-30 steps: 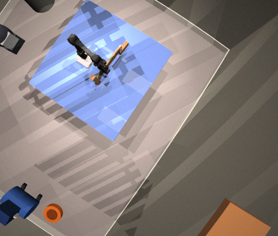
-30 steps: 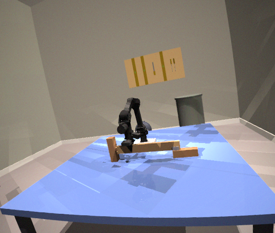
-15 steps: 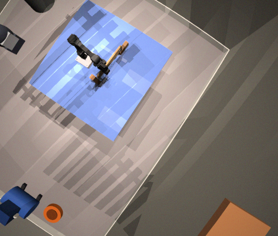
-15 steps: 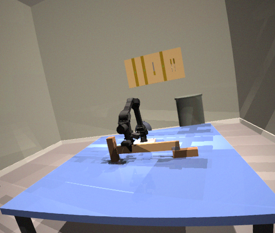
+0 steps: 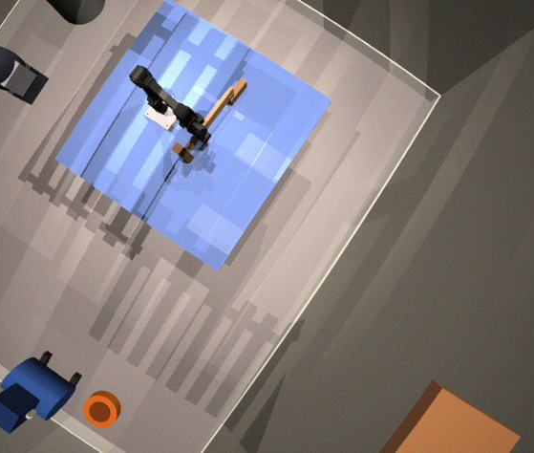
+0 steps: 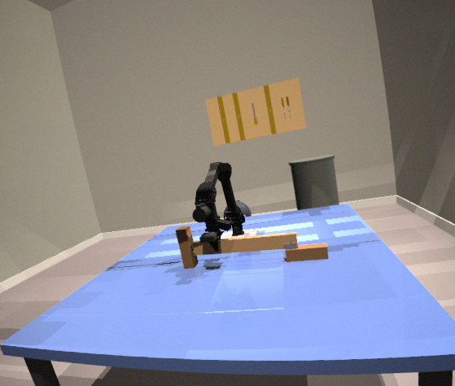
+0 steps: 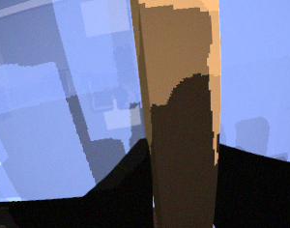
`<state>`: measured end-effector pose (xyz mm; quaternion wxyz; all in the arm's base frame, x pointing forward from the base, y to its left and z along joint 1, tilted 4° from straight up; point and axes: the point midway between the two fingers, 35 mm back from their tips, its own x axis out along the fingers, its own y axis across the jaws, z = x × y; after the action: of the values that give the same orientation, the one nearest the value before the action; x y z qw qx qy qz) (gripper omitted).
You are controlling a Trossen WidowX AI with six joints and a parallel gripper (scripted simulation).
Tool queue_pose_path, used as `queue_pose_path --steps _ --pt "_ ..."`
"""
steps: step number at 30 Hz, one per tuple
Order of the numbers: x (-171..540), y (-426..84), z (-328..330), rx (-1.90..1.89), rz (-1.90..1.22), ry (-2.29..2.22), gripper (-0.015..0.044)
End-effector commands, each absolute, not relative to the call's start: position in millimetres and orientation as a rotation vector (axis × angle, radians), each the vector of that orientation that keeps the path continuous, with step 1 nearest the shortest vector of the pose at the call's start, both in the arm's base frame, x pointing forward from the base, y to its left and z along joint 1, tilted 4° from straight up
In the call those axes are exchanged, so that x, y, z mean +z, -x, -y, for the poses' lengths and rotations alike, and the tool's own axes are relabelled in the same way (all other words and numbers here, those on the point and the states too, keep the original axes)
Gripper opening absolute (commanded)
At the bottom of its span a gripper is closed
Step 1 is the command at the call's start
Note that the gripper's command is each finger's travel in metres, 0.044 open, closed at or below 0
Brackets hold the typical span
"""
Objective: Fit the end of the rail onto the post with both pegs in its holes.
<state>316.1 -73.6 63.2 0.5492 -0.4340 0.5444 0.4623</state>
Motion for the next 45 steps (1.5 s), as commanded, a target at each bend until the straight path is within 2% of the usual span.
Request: queue_pose_path --steps 1,45 --pt "64.2 -314.6 77.2 1.092 -1.295 1.030 0.0000" --pt "64.0 -313.3 86.5 1.092 -1.296 1.030 0.0000"
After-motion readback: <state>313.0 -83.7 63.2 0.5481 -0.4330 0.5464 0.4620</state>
